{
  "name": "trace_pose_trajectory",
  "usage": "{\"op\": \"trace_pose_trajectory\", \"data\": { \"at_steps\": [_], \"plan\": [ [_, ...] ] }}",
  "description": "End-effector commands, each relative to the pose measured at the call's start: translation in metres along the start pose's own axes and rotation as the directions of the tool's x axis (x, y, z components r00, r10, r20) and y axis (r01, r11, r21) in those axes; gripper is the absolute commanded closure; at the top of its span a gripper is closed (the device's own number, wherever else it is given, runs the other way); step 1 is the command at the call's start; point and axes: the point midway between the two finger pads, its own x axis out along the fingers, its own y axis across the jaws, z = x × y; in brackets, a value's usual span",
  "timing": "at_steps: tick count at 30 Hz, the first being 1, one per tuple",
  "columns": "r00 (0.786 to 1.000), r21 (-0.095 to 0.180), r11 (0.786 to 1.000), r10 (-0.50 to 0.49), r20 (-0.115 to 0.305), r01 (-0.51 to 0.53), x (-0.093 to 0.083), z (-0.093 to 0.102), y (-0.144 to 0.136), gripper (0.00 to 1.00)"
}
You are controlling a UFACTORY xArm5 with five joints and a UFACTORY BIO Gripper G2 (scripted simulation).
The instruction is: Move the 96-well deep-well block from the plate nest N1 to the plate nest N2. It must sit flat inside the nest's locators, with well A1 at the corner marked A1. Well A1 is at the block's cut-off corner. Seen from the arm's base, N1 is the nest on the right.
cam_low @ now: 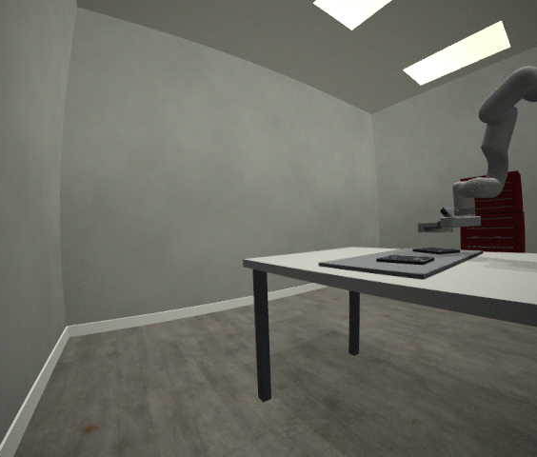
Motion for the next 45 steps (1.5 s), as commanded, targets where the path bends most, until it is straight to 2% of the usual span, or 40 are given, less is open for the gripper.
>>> {"op": "trace_pose_trajectory", "data": {
  "at_steps": [1,2,5,8,10,14,19,20,45],
  "plan": [
    [1.000,0.015,1.000,0.000,0.002,0.000,0.001,0.002,0.000,1.00],
    [1.000,0.015,1.000,0.000,0.002,0.000,0.001,0.002,0.000,1.00],
    [0.995,0.014,0.995,0.100,0.004,-0.100,-0.003,0.002,0.009,1.00],
    [0.980,0.014,0.980,0.199,0.005,-0.199,-0.008,0.002,0.018,1.00],
    [0.980,0.014,0.980,0.199,0.005,-0.199,-0.008,0.002,0.018,1.00],
    [0.945,0.013,0.945,0.327,0.007,-0.327,-0.014,0.003,0.030,1.00],
    [0.878,0.011,0.877,0.479,0.009,-0.479,-0.022,0.003,0.044,1.00],
    [0.871,0.011,0.871,0.491,0.009,-0.491,-0.024,0.003,0.047,1.00],
    [0.871,0.012,0.871,0.491,0.009,-0.491,-0.057,0.004,0.109,1.00]
  ]
}}
